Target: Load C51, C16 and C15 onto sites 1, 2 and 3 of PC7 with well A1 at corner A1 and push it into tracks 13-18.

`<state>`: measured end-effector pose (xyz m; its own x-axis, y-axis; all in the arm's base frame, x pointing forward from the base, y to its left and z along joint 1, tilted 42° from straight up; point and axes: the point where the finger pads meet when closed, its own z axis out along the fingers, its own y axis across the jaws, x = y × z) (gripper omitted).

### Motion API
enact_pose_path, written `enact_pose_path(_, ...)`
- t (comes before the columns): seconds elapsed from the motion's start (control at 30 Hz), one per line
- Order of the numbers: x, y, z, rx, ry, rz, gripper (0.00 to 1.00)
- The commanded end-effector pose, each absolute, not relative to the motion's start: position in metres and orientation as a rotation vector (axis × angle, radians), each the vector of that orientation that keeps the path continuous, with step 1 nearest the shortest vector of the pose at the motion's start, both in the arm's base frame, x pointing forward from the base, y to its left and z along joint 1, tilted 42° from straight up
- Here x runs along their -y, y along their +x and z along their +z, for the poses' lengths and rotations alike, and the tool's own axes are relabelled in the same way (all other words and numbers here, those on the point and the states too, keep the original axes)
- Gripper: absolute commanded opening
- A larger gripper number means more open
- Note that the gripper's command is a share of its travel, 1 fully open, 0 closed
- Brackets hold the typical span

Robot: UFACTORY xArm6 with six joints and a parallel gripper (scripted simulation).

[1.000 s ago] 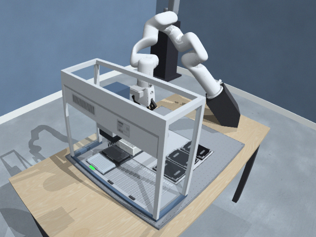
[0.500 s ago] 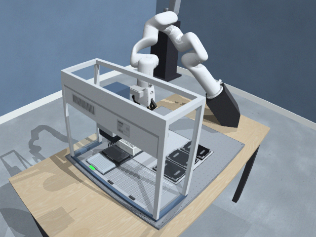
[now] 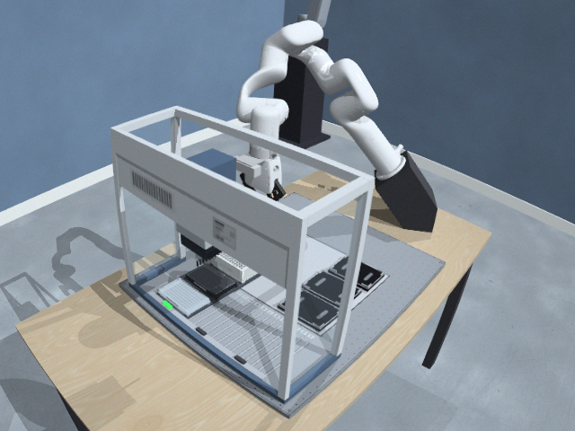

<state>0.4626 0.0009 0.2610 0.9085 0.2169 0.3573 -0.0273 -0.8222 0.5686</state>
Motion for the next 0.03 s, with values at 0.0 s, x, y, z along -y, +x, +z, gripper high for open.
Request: enact_pose_path(0.0,-0.0015,0.4631,0.2622,-0.135,2.481,0.557,0.82)
